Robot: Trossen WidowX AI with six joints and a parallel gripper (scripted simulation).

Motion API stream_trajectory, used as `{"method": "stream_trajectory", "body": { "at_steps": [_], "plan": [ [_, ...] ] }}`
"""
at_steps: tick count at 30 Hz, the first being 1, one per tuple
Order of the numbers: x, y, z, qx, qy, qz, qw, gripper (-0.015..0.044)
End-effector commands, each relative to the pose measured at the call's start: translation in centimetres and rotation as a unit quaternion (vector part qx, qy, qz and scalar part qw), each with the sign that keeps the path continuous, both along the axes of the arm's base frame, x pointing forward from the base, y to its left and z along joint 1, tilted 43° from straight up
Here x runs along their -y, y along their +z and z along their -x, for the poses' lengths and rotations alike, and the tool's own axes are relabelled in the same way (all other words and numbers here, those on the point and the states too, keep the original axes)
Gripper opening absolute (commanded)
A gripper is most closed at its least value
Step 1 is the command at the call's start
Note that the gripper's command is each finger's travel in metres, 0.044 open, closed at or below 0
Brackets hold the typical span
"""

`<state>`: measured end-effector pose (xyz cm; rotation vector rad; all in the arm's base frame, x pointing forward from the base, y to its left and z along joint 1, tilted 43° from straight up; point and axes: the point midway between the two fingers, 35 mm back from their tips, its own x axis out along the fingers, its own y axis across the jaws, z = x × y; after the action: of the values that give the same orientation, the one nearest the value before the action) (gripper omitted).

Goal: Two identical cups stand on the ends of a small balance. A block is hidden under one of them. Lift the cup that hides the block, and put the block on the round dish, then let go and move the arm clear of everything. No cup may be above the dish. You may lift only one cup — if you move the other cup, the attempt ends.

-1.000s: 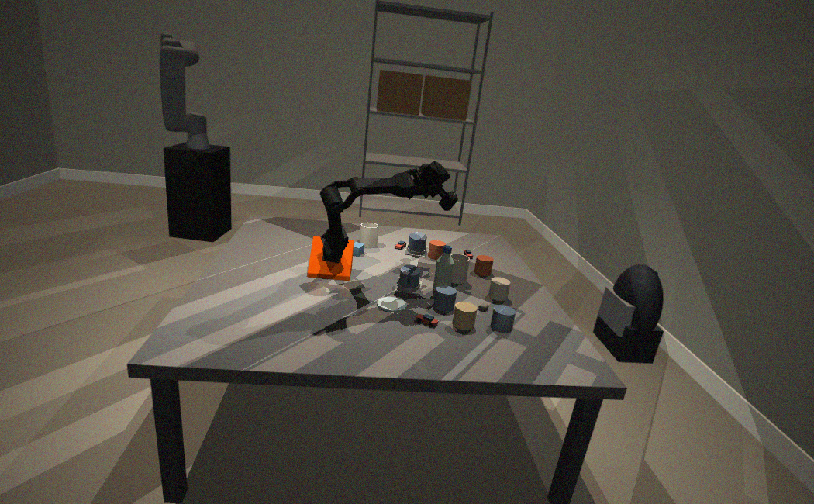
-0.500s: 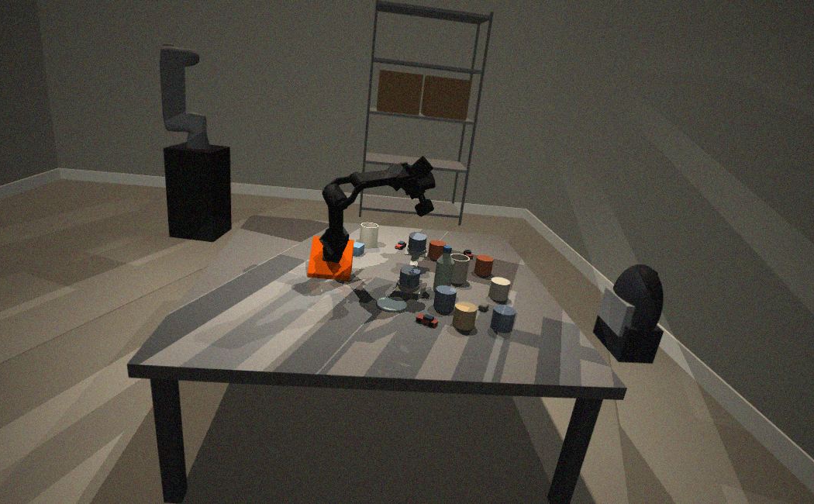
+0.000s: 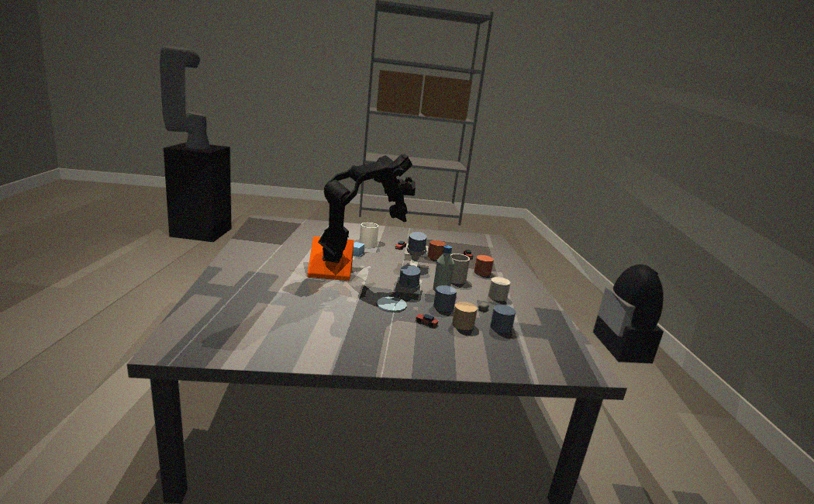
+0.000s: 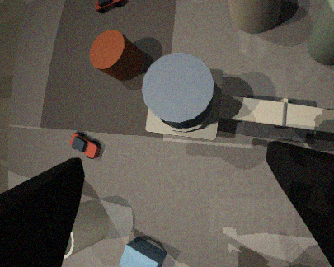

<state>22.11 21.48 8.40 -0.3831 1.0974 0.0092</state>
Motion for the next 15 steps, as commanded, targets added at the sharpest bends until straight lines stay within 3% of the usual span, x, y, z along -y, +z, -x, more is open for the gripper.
{"method": "stream_trajectory", "body": {
  "at_steps": [1,15],
  "plan": [
    [1.6,-0.2,1.7,0.028,-0.024,0.057,0.998,0.044],
    [4.2,2.7,4.8,0.201,-0.023,0.182,0.962,0.044]
  ]
}}
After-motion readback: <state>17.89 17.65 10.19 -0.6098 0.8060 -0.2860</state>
